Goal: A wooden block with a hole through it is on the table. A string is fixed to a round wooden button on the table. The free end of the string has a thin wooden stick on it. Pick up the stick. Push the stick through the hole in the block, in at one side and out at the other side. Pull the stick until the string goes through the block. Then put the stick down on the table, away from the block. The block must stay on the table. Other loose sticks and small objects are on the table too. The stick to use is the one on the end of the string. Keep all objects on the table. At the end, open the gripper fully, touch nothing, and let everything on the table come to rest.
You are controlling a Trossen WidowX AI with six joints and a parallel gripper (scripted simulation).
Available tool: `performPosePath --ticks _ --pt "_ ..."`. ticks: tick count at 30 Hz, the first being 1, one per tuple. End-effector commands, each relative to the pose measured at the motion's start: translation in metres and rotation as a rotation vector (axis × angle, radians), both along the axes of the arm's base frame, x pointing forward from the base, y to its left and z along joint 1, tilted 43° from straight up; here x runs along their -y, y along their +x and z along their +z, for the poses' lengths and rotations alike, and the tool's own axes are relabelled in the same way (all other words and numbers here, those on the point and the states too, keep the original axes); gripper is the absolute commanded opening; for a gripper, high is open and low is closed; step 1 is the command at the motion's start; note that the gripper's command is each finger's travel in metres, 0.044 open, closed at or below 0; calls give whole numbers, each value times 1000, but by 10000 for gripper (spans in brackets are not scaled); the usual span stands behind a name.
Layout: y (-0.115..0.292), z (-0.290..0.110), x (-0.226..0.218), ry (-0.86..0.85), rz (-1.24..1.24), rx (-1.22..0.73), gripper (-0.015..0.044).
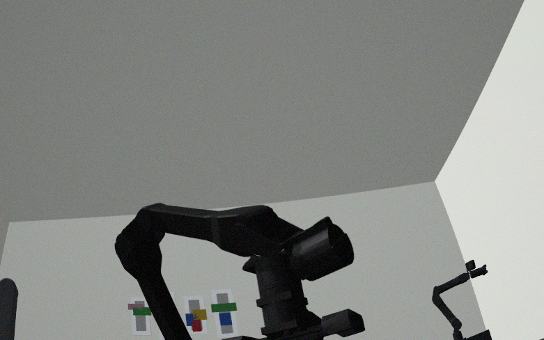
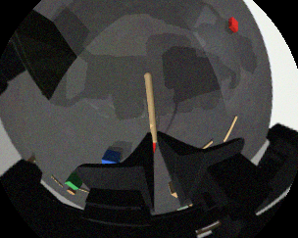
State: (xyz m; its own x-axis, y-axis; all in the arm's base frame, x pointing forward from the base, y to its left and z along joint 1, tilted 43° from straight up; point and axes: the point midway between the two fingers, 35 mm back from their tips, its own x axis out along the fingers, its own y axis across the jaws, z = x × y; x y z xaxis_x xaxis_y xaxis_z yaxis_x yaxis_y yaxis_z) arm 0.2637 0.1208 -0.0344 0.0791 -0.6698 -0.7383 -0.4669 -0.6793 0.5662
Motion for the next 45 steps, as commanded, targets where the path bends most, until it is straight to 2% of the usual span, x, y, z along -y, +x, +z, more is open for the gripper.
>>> performPosePath --ticks 1,16,45 --pt "0 5 -4 8 -5 4 0" --pt "0 6 -5 3 -18 17 0" --pt "29 14 -5 92 -805 729 0"
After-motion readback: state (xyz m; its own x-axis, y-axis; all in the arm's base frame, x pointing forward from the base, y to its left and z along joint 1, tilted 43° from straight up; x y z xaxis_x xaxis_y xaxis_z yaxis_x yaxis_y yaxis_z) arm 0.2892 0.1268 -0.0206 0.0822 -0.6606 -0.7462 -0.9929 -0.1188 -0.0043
